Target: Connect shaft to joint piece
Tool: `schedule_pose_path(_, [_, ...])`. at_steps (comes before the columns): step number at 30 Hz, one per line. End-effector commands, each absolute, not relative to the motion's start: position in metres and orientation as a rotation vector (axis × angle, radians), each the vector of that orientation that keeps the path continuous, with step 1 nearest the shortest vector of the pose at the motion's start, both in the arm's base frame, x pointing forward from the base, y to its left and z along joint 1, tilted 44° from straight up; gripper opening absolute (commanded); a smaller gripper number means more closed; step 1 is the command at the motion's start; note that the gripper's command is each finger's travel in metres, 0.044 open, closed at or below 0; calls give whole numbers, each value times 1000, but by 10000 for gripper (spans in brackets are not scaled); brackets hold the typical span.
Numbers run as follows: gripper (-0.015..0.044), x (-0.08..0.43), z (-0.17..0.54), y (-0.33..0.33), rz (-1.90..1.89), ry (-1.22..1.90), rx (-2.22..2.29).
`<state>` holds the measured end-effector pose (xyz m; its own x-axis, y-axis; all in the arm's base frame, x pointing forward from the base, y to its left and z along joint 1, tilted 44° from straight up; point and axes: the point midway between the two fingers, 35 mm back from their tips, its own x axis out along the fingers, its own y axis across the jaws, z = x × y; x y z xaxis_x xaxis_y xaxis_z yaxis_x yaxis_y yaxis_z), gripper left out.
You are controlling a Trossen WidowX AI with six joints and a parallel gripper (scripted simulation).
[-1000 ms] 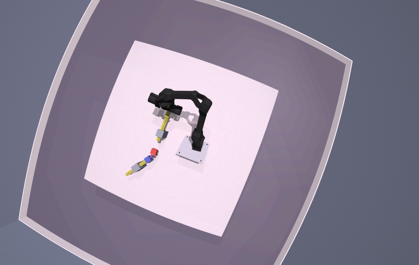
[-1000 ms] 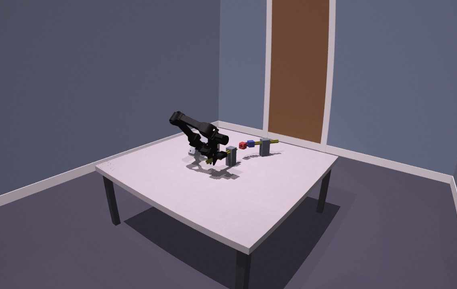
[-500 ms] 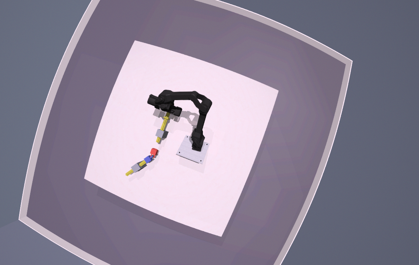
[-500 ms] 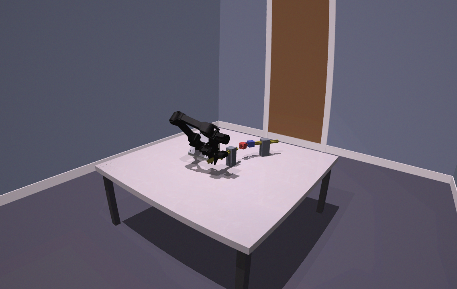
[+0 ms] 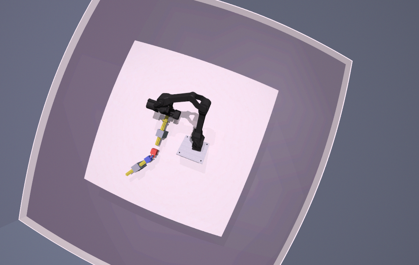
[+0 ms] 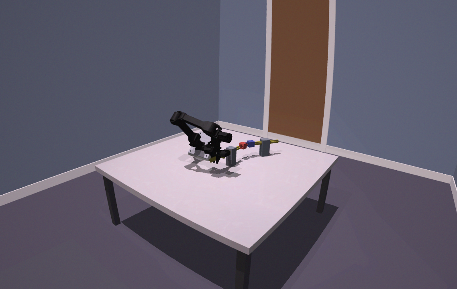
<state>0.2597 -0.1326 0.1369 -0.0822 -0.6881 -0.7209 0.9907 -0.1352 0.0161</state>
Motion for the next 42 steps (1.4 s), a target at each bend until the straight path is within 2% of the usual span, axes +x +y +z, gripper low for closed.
schedule_pose_path(1, [0, 261, 131, -128, -1601, 579, 692])
schedule_pose_path(42, [0, 267, 88, -84, -1600, 581, 694])
